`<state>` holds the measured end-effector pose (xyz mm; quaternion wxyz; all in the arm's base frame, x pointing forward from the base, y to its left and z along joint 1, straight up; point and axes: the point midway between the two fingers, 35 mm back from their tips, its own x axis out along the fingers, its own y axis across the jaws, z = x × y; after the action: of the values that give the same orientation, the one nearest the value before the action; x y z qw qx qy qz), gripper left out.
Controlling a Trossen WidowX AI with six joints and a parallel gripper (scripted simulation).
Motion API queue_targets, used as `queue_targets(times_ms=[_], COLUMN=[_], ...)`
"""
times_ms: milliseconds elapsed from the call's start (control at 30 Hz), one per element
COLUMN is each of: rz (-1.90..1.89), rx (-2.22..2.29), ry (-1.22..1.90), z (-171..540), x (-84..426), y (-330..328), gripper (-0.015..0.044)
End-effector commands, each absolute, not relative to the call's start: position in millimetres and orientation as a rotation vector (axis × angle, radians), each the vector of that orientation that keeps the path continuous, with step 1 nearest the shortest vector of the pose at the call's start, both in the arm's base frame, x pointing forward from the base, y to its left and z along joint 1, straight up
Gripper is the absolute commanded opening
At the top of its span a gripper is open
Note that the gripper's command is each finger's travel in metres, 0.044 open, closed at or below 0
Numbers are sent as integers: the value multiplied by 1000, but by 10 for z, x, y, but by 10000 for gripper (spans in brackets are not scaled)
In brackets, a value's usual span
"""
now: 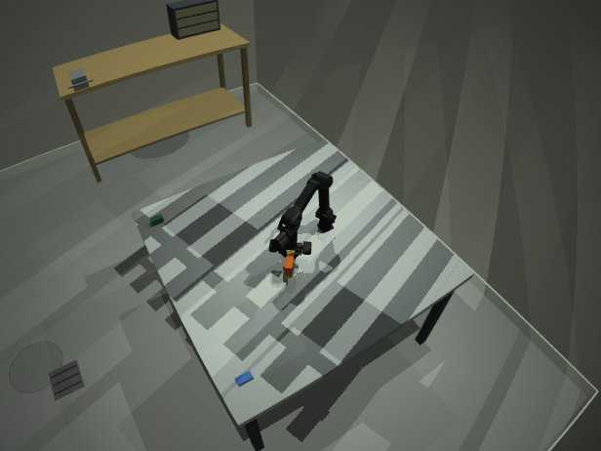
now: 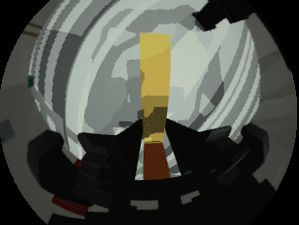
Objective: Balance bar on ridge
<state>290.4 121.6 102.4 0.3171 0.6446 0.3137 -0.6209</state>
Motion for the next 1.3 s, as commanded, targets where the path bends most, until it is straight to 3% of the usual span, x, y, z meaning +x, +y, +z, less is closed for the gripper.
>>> queue_targets(times_ms=[0,1267], rz=[-1640,-1640], rx=[1697,1697], ry=[827,827], z=[1003,971], x=[2896,2891], y=[1216,1211], gripper=[0,0])
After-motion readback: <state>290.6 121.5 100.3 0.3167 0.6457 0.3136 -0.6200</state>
